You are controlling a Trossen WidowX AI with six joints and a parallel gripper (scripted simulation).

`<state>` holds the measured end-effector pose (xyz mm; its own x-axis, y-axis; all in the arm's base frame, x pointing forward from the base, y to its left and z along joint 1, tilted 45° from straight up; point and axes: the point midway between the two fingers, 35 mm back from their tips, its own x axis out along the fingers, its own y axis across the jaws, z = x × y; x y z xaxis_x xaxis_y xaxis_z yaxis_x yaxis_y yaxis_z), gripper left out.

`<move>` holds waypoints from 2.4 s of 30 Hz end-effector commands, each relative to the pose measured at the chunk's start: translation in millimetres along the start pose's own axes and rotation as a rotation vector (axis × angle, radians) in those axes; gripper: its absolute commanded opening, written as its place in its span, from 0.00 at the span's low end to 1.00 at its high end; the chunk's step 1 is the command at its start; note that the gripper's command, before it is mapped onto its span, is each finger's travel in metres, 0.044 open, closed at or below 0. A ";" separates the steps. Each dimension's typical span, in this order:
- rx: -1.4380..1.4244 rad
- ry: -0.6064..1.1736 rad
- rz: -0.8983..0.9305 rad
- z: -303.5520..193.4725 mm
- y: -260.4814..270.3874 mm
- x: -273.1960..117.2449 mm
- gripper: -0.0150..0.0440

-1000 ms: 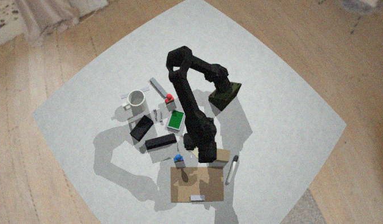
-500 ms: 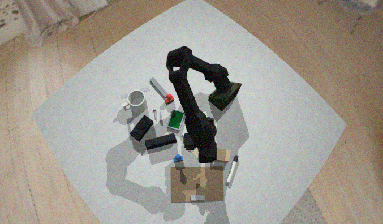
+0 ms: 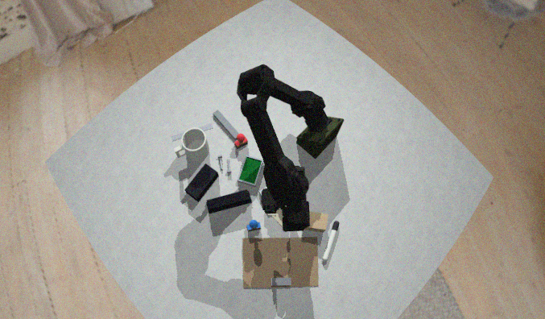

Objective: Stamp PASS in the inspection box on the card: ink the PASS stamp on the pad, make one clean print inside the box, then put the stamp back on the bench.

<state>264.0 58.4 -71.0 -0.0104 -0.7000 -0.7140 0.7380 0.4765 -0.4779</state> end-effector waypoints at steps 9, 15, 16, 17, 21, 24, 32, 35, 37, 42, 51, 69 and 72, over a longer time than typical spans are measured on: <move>0.005 0.004 0.005 0.4 2.4 -12.9 0.25; 0.005 0.005 0.005 0.6 3.0 -22.5 0.25; 0.005 0.005 0.005 0.6 3.1 -24.1 0.25; 0.005 0.005 0.005 0.6 3.1 -25.7 0.25; 0.005 0.005 0.006 0.7 3.2 -32.2 0.25; 0.005 0.005 0.006 0.7 3.2 -37.0 0.25; 0.005 0.005 0.006 0.6 2.7 -50.1 0.25; 0.005 0.005 0.005 0.6 2.4 -55.1 0.25; 0.005 0.005 0.005 0.5 2.1 -58.4 0.25; 0.005 0.005 0.005 0.5 1.5 -64.1 0.25; 0.001 0.016 0.020 55.1 -2.6 -67.8 0.25; 0.010 0.001 0.007 187.3 -58.6 -63.8 0.25; 0.012 -0.004 0.000 202.9 -70.6 -62.5 0.25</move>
<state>346.2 -24.3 95.3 -0.0124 -0.6949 -0.7190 0.7449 0.4733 -0.4703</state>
